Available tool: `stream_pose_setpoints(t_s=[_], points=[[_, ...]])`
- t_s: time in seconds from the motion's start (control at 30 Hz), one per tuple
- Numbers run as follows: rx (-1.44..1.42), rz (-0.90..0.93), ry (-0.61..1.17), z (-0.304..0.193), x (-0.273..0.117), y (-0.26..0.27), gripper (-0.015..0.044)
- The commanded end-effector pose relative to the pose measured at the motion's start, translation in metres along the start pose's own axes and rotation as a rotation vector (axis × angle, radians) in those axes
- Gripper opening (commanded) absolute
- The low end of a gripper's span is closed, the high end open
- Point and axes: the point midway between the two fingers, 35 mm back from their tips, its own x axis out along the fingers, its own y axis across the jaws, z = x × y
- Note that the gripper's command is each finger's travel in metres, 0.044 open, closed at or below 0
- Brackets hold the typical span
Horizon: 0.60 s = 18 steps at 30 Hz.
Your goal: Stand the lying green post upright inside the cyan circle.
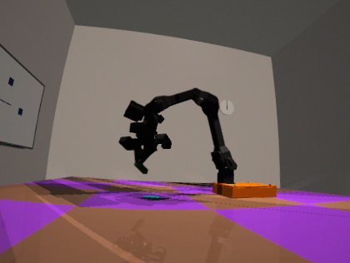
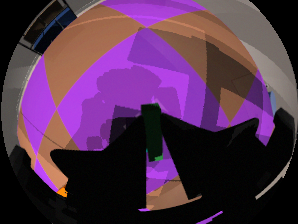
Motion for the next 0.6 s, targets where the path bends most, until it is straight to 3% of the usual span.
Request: stream_pose_setpoints(t_s=[0.0,0.57], points=[[0.011,0.003,-0.037,0.0013,0.0002,-0.0007,0.0023],[0.041,0.006,-0.157,0.0032,0.0052,-0.0084,0.0023]])
